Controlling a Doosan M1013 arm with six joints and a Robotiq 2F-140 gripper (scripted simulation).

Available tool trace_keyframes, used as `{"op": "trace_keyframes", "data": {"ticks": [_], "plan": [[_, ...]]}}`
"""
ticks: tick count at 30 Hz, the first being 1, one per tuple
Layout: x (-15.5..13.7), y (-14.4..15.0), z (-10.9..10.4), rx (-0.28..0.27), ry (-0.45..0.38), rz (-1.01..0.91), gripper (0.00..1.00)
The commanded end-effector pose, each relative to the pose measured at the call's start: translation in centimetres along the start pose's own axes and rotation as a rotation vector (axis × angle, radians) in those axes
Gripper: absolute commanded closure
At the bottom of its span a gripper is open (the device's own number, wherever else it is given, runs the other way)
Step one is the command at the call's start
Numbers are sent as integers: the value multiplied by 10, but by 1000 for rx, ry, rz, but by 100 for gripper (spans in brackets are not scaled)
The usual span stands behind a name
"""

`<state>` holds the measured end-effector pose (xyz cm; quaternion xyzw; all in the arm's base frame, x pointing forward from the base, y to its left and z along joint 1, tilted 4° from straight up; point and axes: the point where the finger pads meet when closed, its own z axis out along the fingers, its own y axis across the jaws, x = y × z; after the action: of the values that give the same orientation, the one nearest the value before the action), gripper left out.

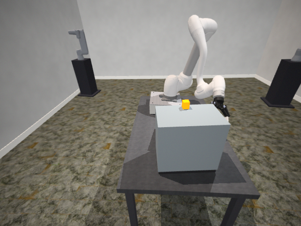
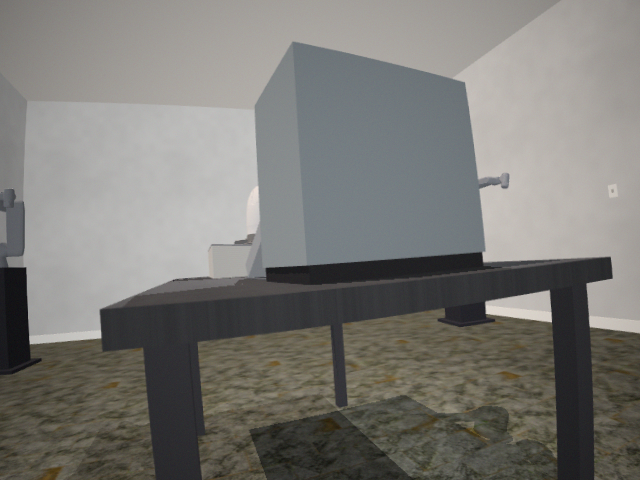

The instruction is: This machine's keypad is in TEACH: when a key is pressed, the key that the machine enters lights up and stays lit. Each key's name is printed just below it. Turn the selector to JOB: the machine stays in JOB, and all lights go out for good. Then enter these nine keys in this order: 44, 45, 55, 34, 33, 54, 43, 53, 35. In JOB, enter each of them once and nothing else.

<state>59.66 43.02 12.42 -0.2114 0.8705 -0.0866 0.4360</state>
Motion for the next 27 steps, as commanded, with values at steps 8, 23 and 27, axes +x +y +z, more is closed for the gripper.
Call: {"op": "trace_keyframes", "data": {"ticks": [8,23,27], "plan": [[0,0,0,0,0,0,0],[-44,-24,-37,0,0,0,0],[-80,-47,-72,0,0,0,0]]}}
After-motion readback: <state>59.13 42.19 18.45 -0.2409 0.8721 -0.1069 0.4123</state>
